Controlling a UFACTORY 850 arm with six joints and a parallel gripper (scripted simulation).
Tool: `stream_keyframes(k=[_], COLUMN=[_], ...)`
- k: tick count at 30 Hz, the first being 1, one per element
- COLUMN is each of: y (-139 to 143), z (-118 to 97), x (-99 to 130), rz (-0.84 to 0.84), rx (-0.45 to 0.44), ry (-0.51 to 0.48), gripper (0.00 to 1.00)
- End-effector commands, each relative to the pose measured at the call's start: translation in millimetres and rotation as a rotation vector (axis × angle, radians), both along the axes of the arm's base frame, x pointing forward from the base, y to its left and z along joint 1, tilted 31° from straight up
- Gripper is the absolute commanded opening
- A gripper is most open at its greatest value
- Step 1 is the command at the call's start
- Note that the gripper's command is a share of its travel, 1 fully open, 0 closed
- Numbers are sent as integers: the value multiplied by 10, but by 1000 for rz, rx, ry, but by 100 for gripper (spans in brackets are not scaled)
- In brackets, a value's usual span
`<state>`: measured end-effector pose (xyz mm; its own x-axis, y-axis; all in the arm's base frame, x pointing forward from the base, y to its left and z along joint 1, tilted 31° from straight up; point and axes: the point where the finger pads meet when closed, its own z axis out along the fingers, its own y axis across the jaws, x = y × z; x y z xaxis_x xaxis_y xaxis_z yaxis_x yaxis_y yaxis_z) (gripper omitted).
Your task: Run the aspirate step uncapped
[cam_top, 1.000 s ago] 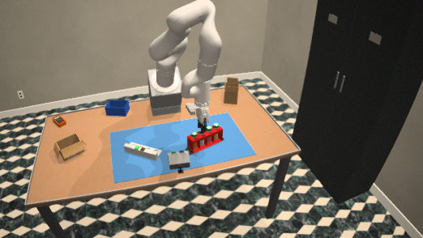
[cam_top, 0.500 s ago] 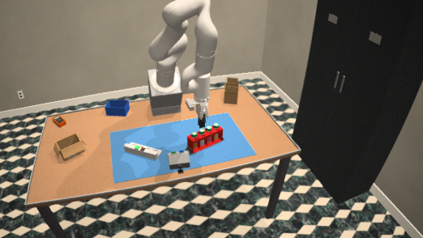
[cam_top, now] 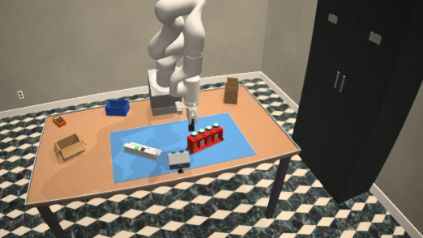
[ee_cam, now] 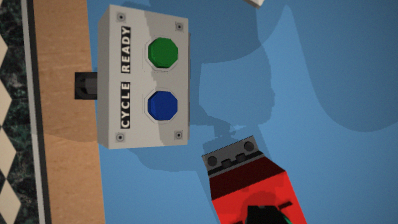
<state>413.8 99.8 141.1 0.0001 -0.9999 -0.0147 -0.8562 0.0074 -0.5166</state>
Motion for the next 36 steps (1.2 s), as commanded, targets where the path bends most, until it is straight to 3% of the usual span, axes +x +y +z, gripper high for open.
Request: stream_keyframes(k=[1, 3, 8, 12, 18, 28, 36], y=[-202, -328, -329, -579, -704, -1141, -1141], z=[56, 87, 87, 6, -34, -175, -175], x=[107, 166, 166, 371, 474, 834, 834], rz=[6, 6, 6, 6, 6, 6, 6], rx=[13, 13, 13, 13, 13, 13, 13], ry=[0, 0, 0, 0, 0, 0, 0], gripper=[0, 0, 0, 0, 0, 0, 0])
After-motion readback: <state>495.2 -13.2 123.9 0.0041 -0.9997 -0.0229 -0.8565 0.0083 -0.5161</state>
